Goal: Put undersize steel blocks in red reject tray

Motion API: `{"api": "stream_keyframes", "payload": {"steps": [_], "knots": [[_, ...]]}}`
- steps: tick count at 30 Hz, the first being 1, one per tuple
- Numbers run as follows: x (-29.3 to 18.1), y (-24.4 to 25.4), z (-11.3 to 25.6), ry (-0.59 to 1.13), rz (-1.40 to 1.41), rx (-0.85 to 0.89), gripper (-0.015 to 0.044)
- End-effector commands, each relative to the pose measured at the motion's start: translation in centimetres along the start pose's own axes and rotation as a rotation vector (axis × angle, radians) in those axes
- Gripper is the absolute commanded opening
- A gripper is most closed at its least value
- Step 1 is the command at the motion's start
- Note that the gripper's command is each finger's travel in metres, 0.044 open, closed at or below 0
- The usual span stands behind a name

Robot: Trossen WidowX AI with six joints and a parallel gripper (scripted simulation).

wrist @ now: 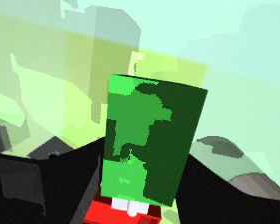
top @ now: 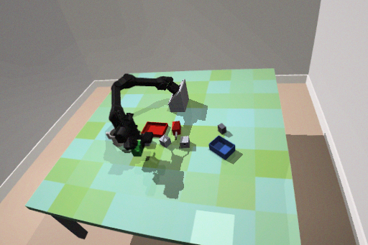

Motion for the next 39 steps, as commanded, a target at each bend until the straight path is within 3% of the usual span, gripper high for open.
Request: {"api": "stream_keyframes", "payload": {"steps": [1, 39], "knots": [[0.0, 0.2, -0.4, -0.004, 0.01, 0.004, 0.0], [0.7, 0.4, -4.4, -0.007, 0.01, 0.003, 0.0]]}}
Point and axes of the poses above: the point midway between the two fingers, 35 mm back from their tips, its own z axis back along the fingers, its own y axis across the jaws, x = y × z, the point moved 7 cm from there along z, back along the fingers, and after that the axes turned 11 degrees about -z, right-handed, at the moved point
